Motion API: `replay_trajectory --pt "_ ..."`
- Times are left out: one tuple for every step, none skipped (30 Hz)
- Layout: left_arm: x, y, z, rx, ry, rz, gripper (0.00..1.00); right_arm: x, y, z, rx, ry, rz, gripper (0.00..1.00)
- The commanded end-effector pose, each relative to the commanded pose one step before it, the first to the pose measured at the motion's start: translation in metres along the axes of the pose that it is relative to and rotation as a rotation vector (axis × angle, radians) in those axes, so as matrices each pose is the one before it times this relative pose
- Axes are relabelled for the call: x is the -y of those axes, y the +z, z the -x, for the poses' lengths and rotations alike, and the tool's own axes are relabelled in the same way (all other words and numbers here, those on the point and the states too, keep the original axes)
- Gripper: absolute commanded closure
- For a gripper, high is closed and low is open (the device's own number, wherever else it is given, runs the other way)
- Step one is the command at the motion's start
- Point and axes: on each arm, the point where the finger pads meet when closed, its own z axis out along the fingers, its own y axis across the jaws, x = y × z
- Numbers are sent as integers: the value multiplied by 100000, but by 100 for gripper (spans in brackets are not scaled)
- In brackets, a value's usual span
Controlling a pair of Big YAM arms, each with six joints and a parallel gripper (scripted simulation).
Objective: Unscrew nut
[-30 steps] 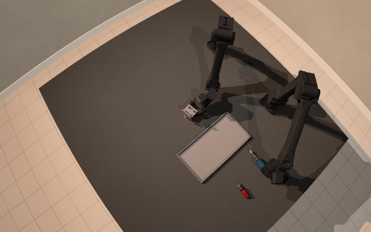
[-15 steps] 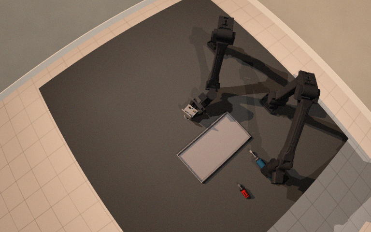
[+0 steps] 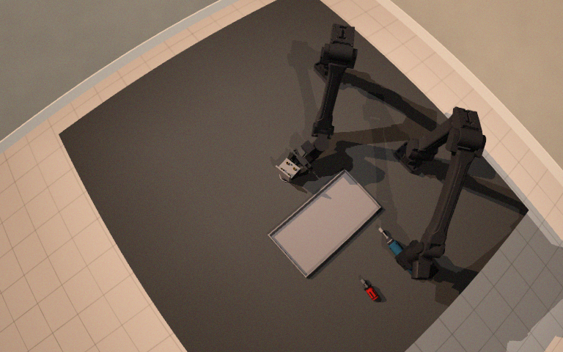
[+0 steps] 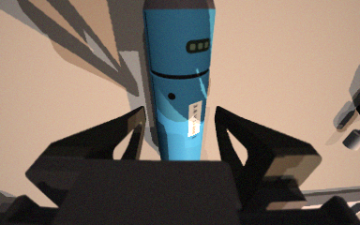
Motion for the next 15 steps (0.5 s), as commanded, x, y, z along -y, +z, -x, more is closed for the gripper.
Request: replay_trajectory --pt "791 -920 965 2111 -270 -2285 35 -400 341 973 1870 1774 425 41" --pt "0 0 0 0 0 0 35 0 0 0 0 0 0 41" --pt "0 0 0 0 0 0 35 0 0 0 0 0 0 41" --pt "-324 -1070 383 582 -575 -571 35 0 0 0 0 0 0 41" --pt "676 -799 630 1282 145 -1362 35 0 0 0 0 0 0 41" --pt "178 -355 139 304 73 -323 35 0 0 0 0 0 0 41" --pt "105 -219 -103 -4 271 -26 35 0 0 0 0 0 0 41" --pt "92 -219 -88 -2 228 -24 35 0 0 0 0 0 0 41" --pt "45 -219 -38 5 79 -17 35 0 0 0 0 0 0 41" --pt "20 -219 -12 9 1 -14 35 0 0 0 0 0 0 41" --pt "20 -219 -12 8 1 -14 35 0 0 0 0 0 0 41" --pt "20 -219 -12 8 1 -14 35 0 0 0 0 0 0 41" --pt "20 -219 -12 8 1 -14 35 0 0 0 0 0 0 41" --pt "20 -219 -12 8 1 -13 35 0 0 0 0 0 0 41" --pt "20 -219 -12 8 1 -13 35 0 0 0 0 0 0 41"
